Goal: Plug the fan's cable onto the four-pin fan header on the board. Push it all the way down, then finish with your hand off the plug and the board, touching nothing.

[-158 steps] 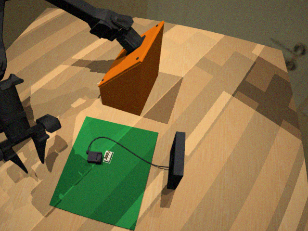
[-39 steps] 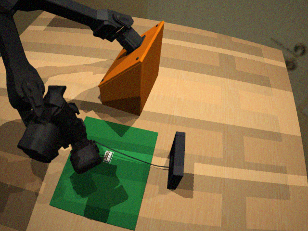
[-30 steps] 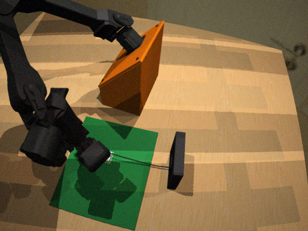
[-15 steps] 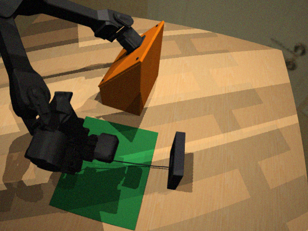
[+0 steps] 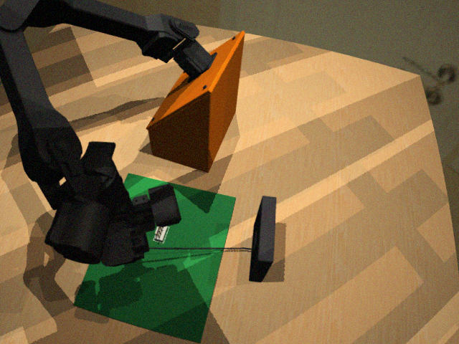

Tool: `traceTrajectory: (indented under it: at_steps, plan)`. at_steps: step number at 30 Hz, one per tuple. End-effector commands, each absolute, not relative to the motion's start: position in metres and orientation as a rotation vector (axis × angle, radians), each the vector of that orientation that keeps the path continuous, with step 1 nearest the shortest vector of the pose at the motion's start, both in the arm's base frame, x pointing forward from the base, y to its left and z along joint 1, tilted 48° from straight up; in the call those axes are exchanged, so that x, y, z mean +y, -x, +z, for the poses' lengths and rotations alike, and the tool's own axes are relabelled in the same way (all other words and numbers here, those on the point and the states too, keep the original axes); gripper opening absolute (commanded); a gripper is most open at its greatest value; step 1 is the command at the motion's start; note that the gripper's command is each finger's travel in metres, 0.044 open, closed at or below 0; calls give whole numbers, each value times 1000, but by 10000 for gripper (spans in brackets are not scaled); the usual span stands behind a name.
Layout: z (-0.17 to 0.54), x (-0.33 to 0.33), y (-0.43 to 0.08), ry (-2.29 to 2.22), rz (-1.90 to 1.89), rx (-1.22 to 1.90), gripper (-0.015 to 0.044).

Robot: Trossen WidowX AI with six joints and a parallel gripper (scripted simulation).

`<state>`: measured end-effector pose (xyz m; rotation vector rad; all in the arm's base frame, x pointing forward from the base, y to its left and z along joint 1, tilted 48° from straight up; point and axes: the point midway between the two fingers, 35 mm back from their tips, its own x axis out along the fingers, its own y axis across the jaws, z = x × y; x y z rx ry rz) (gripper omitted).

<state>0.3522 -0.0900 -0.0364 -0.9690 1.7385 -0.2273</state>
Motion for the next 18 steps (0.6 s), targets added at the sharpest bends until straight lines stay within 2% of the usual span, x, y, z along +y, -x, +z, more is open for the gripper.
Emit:
traceTrajectory:
  at_steps: [1,9,18]
  plan:
    - [-37,-88,-356,1102,-106,1771,0]
    - [-39,-85,-361,1317,113,1821,0]
    - [-40,-85,-361,1328,139,1825,0]
